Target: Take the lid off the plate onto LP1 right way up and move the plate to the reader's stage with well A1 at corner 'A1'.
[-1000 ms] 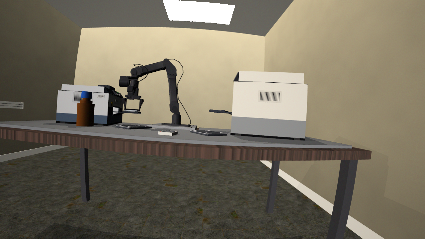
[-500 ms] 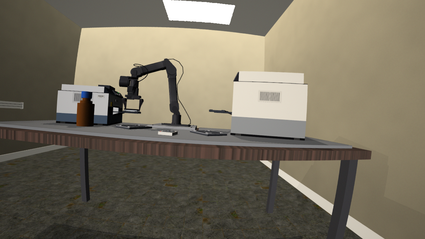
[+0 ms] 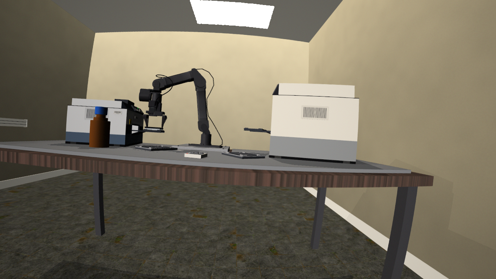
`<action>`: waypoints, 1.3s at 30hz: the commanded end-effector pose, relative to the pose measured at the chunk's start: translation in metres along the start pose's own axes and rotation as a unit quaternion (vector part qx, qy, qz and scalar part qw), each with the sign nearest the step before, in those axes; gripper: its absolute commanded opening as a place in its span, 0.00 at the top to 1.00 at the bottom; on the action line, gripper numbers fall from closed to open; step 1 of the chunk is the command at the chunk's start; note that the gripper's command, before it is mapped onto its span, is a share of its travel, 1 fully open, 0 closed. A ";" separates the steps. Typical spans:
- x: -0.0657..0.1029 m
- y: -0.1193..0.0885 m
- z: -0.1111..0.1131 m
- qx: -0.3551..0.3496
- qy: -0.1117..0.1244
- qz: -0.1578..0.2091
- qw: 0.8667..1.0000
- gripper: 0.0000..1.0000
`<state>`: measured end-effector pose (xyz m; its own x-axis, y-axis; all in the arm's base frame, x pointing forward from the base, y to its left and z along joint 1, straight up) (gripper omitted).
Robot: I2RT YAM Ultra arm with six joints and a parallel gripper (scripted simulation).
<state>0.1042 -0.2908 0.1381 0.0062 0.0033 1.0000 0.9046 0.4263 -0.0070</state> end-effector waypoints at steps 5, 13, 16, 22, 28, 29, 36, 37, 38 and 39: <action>0.003 0.001 -0.001 0.001 -0.006 -0.004 1.000 0.14; 0.003 0.001 -0.001 0.001 -0.006 -0.004 1.000 0.15; 0.003 0.001 -0.001 0.001 -0.006 -0.004 1.000 0.15; 0.003 0.001 -0.001 0.001 -0.006 -0.004 1.000 0.15; 0.003 0.001 -0.001 0.001 -0.006 -0.004 1.000 0.15; 0.003 0.001 -0.001 0.001 -0.006 -0.004 1.000 0.15; 0.012 0.002 -0.003 0.005 -0.014 -0.007 1.000 0.15; 0.012 0.002 -0.003 0.005 -0.014 -0.007 1.000 0.15; 0.012 0.002 -0.003 0.005 -0.014 -0.007 1.000 0.15; 0.013 0.002 -0.003 0.005 -0.014 -0.007 1.000 0.15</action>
<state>0.1042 -0.2908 0.1381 0.0063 0.0032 1.0000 0.9046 0.4263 -0.0070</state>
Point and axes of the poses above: the point where the finger pads meet when closed, its own x axis back along the fingers, its own z axis across the jaws, y = z × x, the point moved 4 cm from there along x, back along the fingers, and after that the axes turned 6 degrees about x, right-handed, at the moved point
